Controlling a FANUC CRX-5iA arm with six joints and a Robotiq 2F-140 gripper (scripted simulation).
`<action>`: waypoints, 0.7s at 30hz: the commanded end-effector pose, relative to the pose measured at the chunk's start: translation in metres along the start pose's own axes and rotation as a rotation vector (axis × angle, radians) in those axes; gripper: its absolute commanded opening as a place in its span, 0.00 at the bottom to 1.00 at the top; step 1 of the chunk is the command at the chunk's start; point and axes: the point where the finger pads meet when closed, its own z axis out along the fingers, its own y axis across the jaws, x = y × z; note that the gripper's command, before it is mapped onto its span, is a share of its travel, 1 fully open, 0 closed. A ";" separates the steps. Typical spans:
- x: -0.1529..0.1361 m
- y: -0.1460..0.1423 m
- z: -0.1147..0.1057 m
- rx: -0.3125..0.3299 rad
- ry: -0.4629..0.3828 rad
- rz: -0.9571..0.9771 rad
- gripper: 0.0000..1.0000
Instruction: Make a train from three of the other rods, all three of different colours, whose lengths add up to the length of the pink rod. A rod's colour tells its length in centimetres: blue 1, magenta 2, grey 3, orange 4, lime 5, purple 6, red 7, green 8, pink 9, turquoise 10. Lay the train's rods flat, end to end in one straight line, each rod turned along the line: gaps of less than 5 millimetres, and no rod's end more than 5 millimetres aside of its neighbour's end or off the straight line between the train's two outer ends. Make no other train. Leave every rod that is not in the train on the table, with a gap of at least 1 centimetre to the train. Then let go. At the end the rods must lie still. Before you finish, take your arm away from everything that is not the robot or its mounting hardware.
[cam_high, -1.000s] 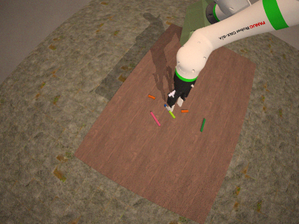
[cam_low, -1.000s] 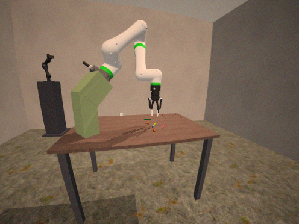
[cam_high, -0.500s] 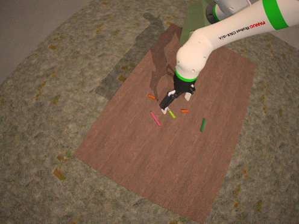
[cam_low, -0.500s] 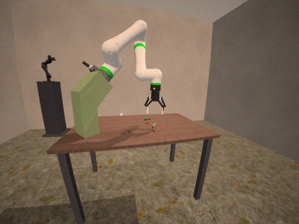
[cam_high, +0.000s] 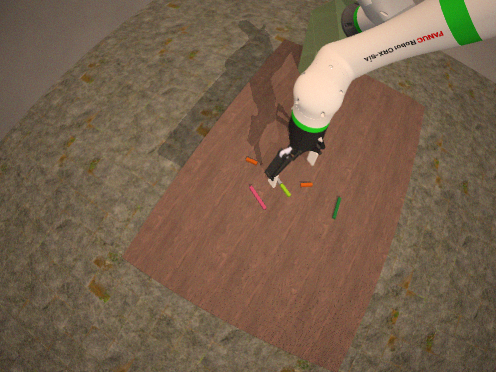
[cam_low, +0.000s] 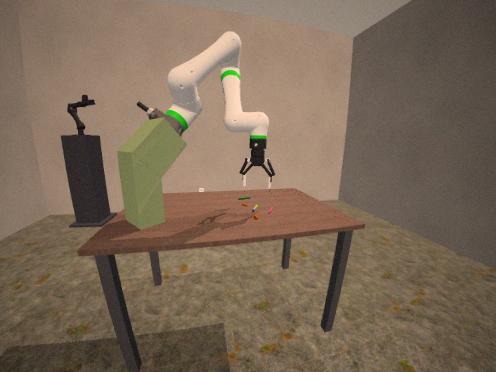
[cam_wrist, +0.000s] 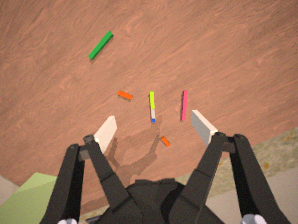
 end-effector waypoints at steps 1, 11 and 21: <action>0.000 0.000 -0.016 0.001 0.000 0.000 1.00; 0.000 0.000 -0.057 0.001 0.000 0.000 1.00; 0.000 0.000 -0.063 0.001 0.000 0.000 1.00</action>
